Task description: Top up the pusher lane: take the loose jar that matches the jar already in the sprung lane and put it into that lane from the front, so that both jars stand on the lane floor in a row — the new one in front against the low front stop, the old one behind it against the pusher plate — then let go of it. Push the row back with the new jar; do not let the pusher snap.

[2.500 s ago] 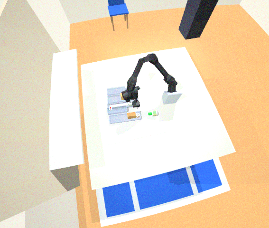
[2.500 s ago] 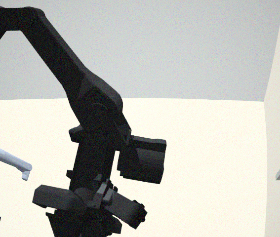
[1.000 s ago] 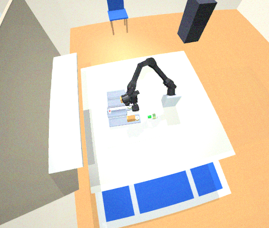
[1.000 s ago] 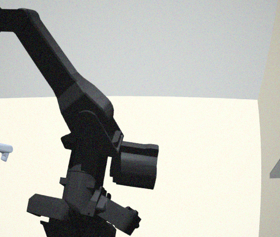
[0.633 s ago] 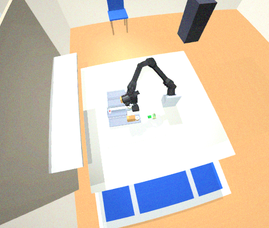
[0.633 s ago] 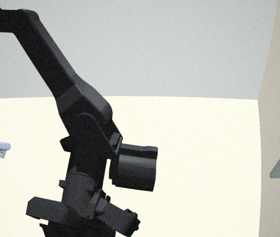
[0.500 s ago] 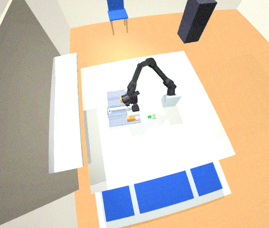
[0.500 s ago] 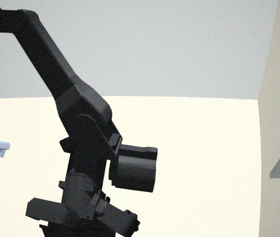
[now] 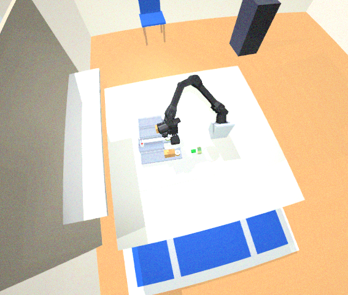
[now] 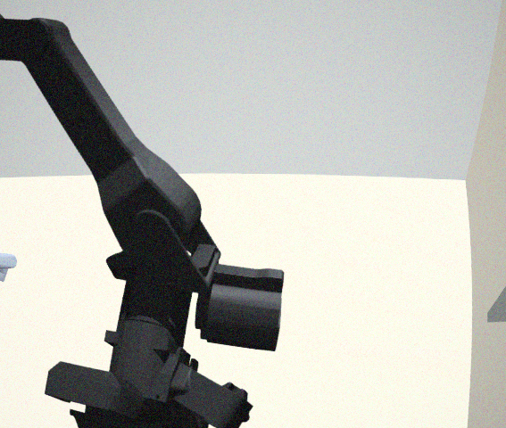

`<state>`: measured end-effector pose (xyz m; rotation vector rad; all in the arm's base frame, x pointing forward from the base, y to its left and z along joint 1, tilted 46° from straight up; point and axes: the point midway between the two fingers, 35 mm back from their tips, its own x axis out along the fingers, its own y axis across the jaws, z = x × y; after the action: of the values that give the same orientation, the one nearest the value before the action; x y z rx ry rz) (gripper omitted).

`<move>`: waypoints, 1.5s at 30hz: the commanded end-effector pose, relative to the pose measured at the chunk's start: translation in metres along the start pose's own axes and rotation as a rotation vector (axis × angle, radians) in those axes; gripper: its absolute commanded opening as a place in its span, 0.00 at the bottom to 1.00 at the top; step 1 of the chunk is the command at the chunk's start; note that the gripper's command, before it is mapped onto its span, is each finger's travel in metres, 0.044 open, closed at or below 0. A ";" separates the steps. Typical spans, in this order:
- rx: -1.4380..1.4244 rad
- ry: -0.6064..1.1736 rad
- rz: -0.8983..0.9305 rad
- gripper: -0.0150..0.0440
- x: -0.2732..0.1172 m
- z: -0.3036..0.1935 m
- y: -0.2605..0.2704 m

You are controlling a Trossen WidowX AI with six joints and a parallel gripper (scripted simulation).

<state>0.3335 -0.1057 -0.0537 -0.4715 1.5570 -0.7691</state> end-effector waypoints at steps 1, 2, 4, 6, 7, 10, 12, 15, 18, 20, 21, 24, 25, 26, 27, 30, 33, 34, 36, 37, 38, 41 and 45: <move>0.006 -0.006 -0.009 0.25 0.002 0.002 -0.003; 0.006 -0.006 -0.009 0.25 0.002 0.002 -0.003; 0.006 -0.006 -0.009 0.25 0.002 0.002 -0.003; 0.006 -0.006 -0.009 0.25 0.002 0.002 -0.003; 0.006 -0.006 -0.009 0.25 0.002 0.002 -0.003; 0.006 -0.006 -0.009 0.25 0.002 0.002 -0.003; 0.006 -0.006 -0.009 0.25 0.002 0.002 -0.003; 0.006 -0.006 -0.009 0.25 0.003 0.002 -0.003; 0.006 -0.006 -0.009 0.25 0.003 0.001 -0.003; 0.006 -0.006 -0.009 0.25 0.003 0.001 -0.003; 0.006 -0.006 -0.009 0.25 0.003 0.001 -0.003; 0.006 -0.006 -0.009 0.25 0.003 0.000 -0.003; 0.006 -0.006 -0.009 0.25 0.003 0.000 -0.003; 0.006 -0.006 -0.009 0.25 0.003 0.000 -0.003; 0.006 -0.006 -0.009 0.25 0.003 0.000 -0.003; 0.006 -0.006 -0.009 0.25 0.003 -0.001 -0.003; 0.006 -0.006 -0.009 0.25 0.003 -0.001 -0.003; 0.006 -0.006 -0.009 0.25 0.003 -0.001 -0.003; 0.006 -0.006 -0.009 0.25 0.003 -0.002 -0.003; 0.006 -0.006 -0.009 0.25 0.003 -0.002 -0.003; 0.006 -0.006 -0.009 0.25 0.003 -0.002 -0.003; 0.006 -0.006 -0.009 0.25 0.003 -0.002 -0.003; 0.006 -0.006 -0.009 0.25 0.003 -0.003 -0.003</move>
<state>0.3290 -0.1060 -0.0545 -0.4734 1.5565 -0.7687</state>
